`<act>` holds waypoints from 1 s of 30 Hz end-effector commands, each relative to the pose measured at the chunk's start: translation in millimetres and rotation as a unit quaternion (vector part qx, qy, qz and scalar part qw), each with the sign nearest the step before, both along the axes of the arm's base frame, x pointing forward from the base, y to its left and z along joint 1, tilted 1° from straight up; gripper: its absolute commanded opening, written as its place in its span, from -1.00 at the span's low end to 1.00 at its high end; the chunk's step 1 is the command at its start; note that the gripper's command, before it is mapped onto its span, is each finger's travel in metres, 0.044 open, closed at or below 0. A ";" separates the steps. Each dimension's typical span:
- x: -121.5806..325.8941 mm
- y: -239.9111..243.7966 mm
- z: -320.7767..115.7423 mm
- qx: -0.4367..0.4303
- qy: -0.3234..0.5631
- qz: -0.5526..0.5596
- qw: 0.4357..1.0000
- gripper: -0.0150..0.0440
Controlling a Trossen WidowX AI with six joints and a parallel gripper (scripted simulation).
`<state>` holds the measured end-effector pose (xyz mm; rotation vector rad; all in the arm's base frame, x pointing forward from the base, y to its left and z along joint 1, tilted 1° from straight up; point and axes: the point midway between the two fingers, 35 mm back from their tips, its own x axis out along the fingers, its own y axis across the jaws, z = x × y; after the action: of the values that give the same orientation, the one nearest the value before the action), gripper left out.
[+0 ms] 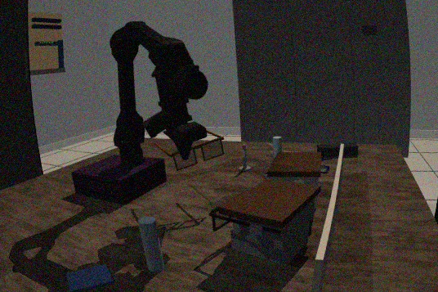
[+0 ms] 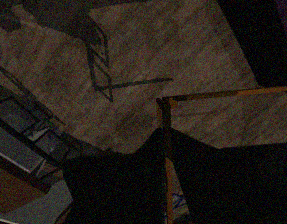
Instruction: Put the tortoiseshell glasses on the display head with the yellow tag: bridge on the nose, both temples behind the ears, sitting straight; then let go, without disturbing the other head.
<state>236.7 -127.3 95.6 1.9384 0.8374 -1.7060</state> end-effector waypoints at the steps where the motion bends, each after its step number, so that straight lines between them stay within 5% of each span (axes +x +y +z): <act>1: -7.9 -11.3 6.6 0.028 -0.005 -0.087 0.996 -0.49; 15: -38.4 -40.6 21.3 0.113 -0.010 -0.332 0.936 -0.49; 30: -73.3 -67.4 40.7 0.208 -0.018 -0.563 0.800 -0.49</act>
<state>171.0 -187.4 128.5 2.9847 0.0331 -2.1280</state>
